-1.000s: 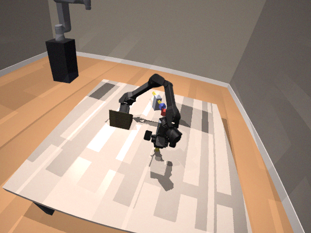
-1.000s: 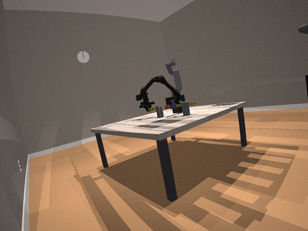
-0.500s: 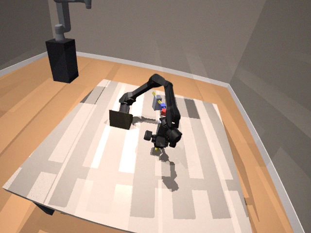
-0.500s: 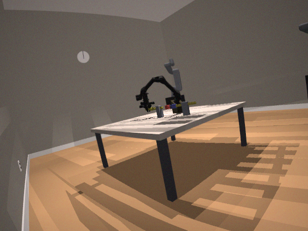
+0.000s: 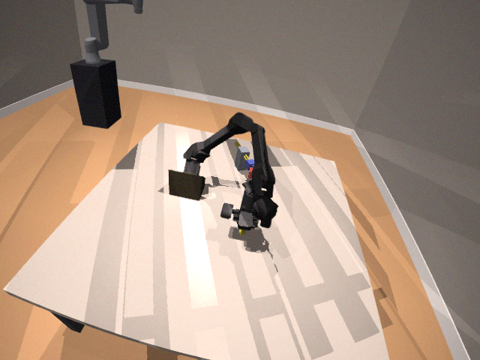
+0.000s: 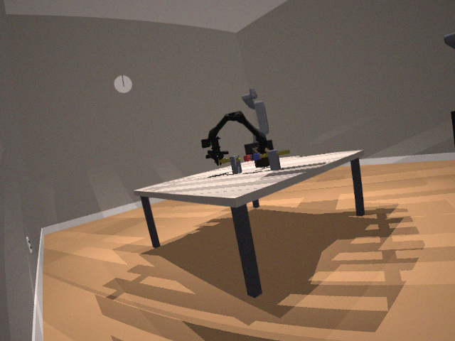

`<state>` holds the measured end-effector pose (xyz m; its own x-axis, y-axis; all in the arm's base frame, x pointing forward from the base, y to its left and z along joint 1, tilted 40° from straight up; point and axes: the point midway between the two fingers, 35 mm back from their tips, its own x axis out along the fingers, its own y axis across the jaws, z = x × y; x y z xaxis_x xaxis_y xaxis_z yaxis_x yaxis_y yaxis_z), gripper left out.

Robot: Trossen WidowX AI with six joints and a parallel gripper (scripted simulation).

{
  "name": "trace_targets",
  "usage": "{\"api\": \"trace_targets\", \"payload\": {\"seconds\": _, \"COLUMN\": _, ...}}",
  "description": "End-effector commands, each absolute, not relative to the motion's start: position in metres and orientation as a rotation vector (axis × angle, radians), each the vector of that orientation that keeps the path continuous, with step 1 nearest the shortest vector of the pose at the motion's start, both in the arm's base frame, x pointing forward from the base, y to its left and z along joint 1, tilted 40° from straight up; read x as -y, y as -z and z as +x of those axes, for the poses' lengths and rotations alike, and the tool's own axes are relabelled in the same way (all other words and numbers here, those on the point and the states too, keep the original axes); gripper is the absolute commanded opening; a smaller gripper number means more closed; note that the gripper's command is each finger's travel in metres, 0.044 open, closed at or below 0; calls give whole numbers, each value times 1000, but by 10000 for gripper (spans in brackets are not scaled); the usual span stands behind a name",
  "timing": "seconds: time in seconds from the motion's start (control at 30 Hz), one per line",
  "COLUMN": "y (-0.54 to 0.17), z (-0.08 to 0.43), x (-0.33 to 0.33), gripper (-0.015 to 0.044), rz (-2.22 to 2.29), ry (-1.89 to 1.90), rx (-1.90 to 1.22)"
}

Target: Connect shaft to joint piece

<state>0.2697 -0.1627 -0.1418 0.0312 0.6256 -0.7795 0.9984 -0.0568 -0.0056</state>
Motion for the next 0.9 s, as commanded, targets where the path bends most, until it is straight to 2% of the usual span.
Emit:
{"api": "trace_targets", "payload": {"seconds": 0.0, "y": 142, "z": 270, "x": 162, "gripper": 27, "rz": 1739, "ry": 842, "rx": -1655}}
{"api": "trace_targets", "payload": {"seconds": 0.07, "y": 142, "z": 270, "x": 162, "gripper": 0, "rz": 1739, "ry": 842, "rx": -1655}}
{"api": "trace_targets", "payload": {"seconds": 0.87, "y": 126, "z": 272, "x": 137, "gripper": 0, "rz": 1757, "ry": 834, "rx": -1642}}
